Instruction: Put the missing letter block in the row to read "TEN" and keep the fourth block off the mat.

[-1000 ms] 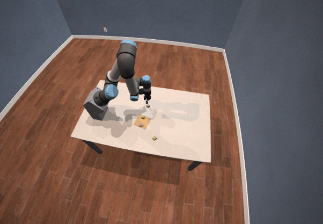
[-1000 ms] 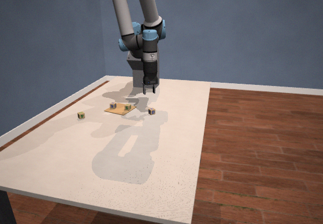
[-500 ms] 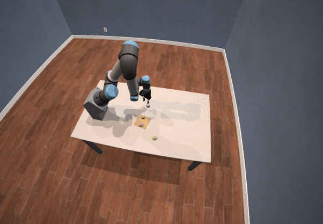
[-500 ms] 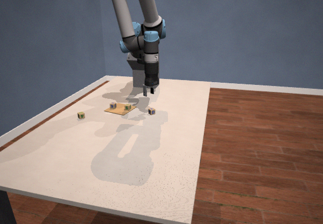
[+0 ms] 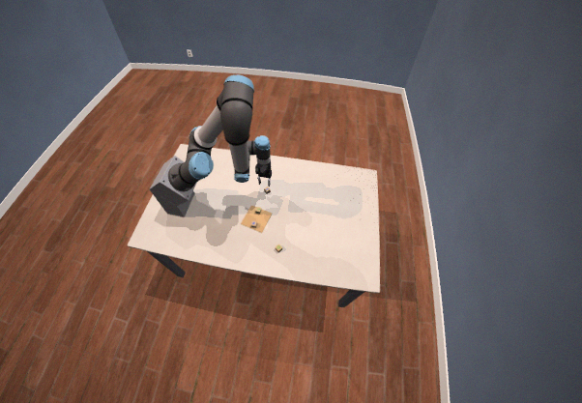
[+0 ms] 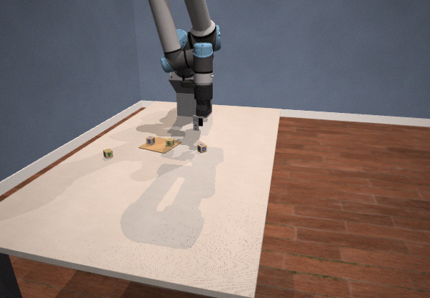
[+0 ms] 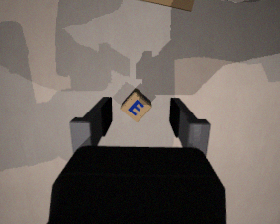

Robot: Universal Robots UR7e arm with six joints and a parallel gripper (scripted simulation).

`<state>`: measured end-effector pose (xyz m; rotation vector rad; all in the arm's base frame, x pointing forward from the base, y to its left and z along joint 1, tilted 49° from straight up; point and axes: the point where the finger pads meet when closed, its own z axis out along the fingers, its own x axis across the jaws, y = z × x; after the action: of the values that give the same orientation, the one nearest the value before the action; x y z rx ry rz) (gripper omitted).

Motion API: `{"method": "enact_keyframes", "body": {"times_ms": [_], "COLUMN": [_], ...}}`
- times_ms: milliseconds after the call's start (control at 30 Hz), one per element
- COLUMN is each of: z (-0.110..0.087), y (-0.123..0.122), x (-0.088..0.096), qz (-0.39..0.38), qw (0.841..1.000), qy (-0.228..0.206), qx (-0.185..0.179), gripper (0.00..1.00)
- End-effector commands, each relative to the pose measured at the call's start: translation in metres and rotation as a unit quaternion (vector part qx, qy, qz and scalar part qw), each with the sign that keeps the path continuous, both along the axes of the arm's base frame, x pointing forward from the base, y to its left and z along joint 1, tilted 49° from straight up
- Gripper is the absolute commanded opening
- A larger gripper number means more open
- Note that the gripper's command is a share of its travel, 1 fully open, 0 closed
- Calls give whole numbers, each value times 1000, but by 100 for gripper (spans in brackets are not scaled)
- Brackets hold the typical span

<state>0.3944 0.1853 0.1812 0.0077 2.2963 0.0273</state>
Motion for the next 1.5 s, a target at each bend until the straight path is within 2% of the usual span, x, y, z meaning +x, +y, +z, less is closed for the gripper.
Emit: {"method": "enact_keyframes", "body": {"times_ms": [0, 67, 133, 233, 433, 633, 700, 1100, 1467], "z": [0, 0, 0, 0, 0, -1, -1, -2, -2], "y": [2, 3, 3, 5, 9, 12, 12, 17, 18], "x": [3, 4, 4, 6, 8, 11, 11, 13, 13], "qz": [46, 68, 68, 103, 162, 208, 208, 261, 275], "qw": [998, 995, 995, 988, 970, 949, 949, 919, 910], "qy": [-2, -2, -2, -3, -5, -6, -6, -8, -8], "qx": [-52, -77, -77, -116, -183, -235, -235, -295, -310], "gripper": [100, 100, 100, 100, 100, 100, 100, 100, 100]}}
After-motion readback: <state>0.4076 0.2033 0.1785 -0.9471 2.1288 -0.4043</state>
